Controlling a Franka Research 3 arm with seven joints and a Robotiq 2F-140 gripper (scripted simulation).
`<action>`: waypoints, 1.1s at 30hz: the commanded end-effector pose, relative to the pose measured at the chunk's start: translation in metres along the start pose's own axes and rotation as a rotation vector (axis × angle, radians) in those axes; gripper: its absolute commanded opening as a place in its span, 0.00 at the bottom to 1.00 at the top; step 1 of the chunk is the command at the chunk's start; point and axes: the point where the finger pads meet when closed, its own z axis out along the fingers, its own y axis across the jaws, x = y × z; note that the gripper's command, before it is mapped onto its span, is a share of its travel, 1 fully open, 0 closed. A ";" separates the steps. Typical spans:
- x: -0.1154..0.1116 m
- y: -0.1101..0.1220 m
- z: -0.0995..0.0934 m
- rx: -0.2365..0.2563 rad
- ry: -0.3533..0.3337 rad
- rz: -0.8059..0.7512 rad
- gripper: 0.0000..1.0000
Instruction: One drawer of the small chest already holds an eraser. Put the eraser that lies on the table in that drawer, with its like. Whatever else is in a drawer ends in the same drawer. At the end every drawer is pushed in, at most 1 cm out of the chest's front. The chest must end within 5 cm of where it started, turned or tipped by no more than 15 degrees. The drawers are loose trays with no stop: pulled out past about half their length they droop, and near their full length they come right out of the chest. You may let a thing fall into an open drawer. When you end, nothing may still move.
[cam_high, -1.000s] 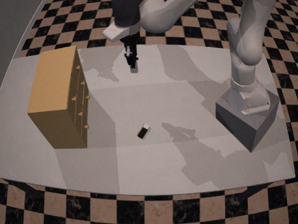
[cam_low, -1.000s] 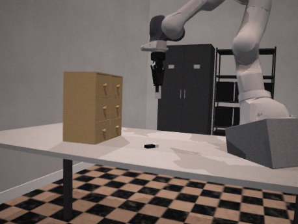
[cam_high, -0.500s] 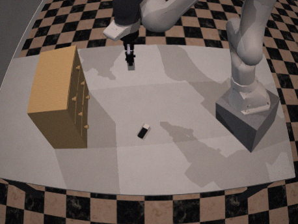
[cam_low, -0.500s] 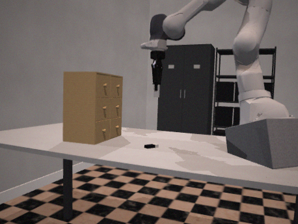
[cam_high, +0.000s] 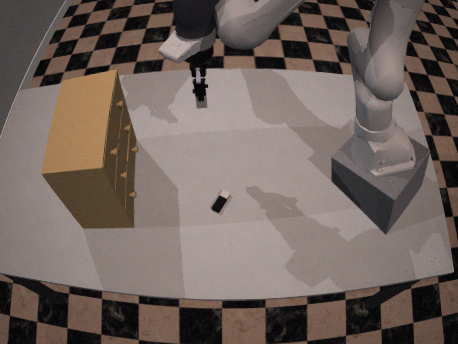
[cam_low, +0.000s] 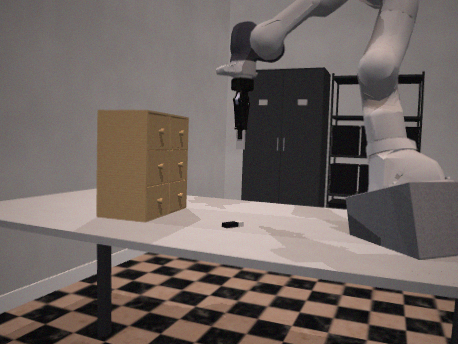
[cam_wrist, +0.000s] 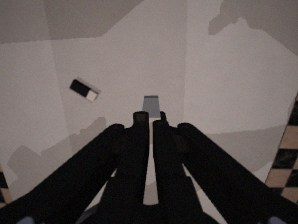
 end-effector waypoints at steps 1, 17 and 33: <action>0.001 0.000 -0.001 -0.001 0.004 -0.013 0.00; 0.000 0.000 0.000 0.000 0.000 -0.002 0.00; -0.002 -0.020 0.000 0.001 0.000 0.425 0.00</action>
